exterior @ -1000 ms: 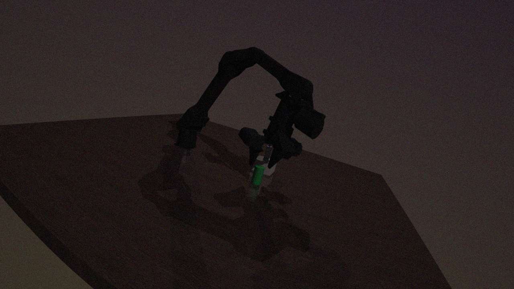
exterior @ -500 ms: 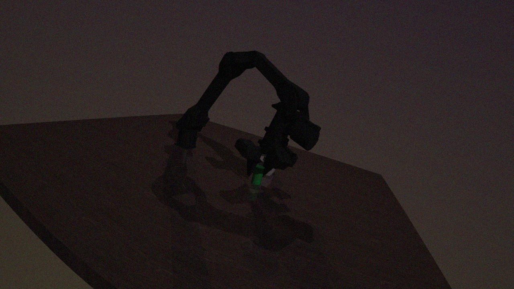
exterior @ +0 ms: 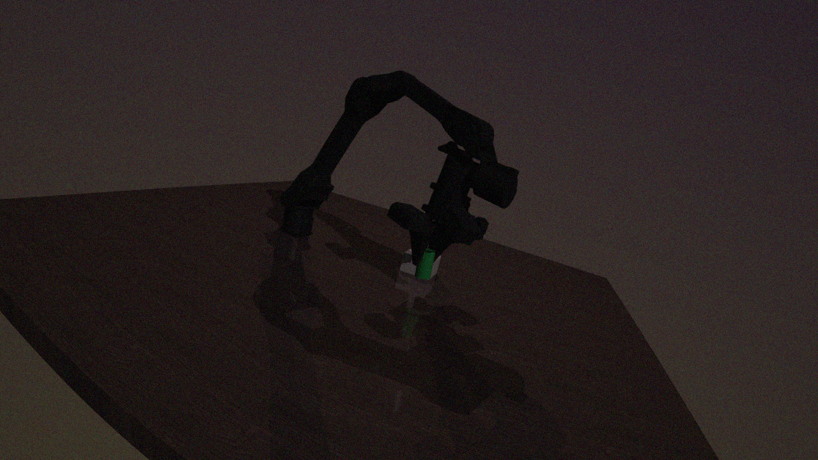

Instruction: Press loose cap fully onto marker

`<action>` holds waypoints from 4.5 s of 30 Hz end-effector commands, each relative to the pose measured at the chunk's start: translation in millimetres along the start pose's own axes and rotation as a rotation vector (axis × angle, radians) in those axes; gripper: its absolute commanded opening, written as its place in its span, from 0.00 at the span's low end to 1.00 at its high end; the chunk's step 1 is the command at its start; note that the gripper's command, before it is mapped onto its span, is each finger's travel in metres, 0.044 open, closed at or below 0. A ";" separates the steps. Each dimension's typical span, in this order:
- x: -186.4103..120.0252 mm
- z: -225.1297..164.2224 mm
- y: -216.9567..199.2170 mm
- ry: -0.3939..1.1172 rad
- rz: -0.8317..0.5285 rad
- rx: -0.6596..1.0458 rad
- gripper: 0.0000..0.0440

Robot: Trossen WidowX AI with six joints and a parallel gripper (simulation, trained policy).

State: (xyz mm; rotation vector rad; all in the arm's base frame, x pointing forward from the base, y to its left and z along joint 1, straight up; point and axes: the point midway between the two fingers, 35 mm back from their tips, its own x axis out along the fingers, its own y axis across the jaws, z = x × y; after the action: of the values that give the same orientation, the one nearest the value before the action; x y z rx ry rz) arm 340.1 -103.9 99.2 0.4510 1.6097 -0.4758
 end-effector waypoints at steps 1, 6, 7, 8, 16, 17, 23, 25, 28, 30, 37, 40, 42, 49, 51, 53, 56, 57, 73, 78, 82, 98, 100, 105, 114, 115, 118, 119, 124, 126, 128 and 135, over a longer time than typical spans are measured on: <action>-17.3 -0.5 8.7 -0.042 0.008 -0.025 0.10; -31.8 -8.3 24.6 -0.058 0.020 -0.046 0.10; -34.1 -10.4 27.8 -0.059 0.022 -0.049 0.10; -36.4 -12.6 30.9 -0.060 0.024 -0.053 0.09; -52.7 -34.5 54.1 -0.054 0.033 -0.080 0.07; -54.5 -37.8 56.7 -0.052 0.033 -0.084 0.06; -63.8 -58.9 71.5 -0.038 0.032 -0.108 0.04; -66.4 -66.5 76.1 -0.032 0.030 -0.118 0.03; -69.8 -78.4 82.6 -0.024 0.027 -0.132 0.01; -71.9 -86.2 86.4 -0.018 0.024 -0.142 0.00; -75.4 -105.7 91.7 -0.002 0.011 -0.164 0.00; -74.8 -110.3 91.3 0.004 0.005 -0.168 0.00; -74.0 -112.4 91.0 0.008 0.002 -0.169 0.00; -66.1 -114.8 89.8 0.018 -0.008 -0.169 0.00; -62.8 -114.7 89.4 0.021 -0.011 -0.168 0.00; -59.6 -114.5 89.0 0.023 -0.013 -0.166 0.00; -54.7 -114.1 88.6 0.026 -0.016 -0.164 0.00; -53.0 -114.0 88.4 0.027 -0.017 -0.163 0.00; -15.5 -113.7 90.0 0.063 -0.018 -0.193 0.00; -3.2 -113.1 90.3 0.068 -0.015 -0.210 0.00; 5.1 -112.4 88.6 0.070 -0.023 -0.221 0.12; 20.7 -112.2 83.5 0.058 -0.033 -0.273 0.19; 21.9 -111.2 83.4 0.050 -0.033 -0.281 0.20; 24.0 -109.3 83.1 0.029 -0.033 -0.301 0.22; 26.2 -106.1 82.7 -0.002 -0.031 -0.335 0.26; 26.4 -105.8 82.7 -0.005 -0.031 -0.339 0.26; 26.7 -105.1 82.2 -0.014 -0.030 -0.350 0.28; 26.8 -104.8 82.0 -0.017 -0.030 -0.353 0.28; 27.3 -103.6 81.4 -0.030 -0.030 -0.371 0.31; 27.4 -103.3 81.2 -0.034 -0.029 -0.377 0.32; 29.3 -107.8 78.7 -0.019 -0.033 -0.380 0.35; 29.3 -117.2 74.2 0.001 -0.033 -0.387 0.62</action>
State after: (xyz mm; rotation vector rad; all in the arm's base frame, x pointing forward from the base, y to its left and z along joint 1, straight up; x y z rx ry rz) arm 293.4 23.2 81.9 0.1447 1.6241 -0.1831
